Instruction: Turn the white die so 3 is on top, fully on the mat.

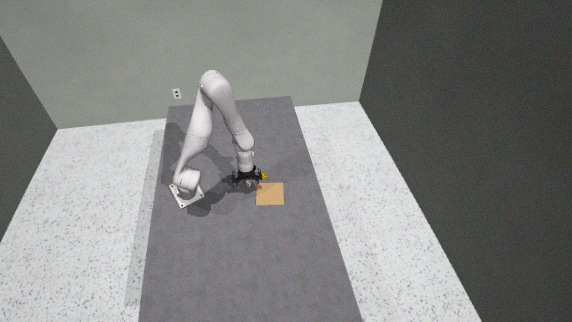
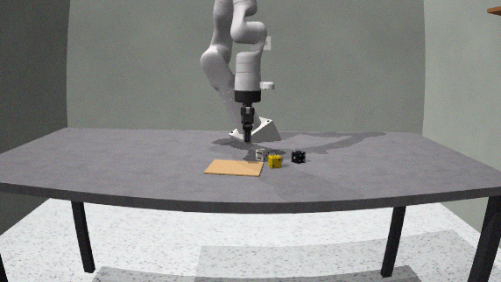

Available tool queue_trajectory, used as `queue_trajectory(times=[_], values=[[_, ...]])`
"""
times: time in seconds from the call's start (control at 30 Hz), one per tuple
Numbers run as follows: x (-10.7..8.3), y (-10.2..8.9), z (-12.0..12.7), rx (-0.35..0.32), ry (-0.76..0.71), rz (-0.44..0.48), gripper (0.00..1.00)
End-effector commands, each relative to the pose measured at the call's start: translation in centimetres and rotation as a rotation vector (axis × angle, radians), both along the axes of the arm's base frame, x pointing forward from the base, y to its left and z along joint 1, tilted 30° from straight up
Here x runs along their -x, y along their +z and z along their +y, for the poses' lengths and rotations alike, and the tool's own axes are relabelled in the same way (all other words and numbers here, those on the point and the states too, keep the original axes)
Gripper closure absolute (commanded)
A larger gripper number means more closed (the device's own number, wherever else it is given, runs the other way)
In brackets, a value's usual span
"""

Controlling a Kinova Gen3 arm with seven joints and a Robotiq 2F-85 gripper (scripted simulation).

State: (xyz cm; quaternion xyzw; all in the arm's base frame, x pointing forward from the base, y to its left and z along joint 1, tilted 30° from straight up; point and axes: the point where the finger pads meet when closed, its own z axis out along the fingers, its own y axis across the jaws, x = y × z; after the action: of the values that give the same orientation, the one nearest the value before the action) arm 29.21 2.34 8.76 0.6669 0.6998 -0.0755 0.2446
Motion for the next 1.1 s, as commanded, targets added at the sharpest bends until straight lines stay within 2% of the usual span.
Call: queue_trajectory(times=[0.0,0.5,0.63,0.83,0.9,1.07], values=[[0.0,0.0,0.0,-0.001,0.001,0.000,0.00],[-0.5,0.0,0.3,-0.001,0.001,0.000,0.00],[-2.2,0.1,1.0,-0.001,0.001,0.000,0.00],[-5.6,0.3,2.5,-0.001,0.001,0.000,0.00],[-5.6,0.3,2.5,-0.001,0.001,0.000,0.00],[-7.4,0.4,3.3,-0.001,0.001,0.000,0.00]])
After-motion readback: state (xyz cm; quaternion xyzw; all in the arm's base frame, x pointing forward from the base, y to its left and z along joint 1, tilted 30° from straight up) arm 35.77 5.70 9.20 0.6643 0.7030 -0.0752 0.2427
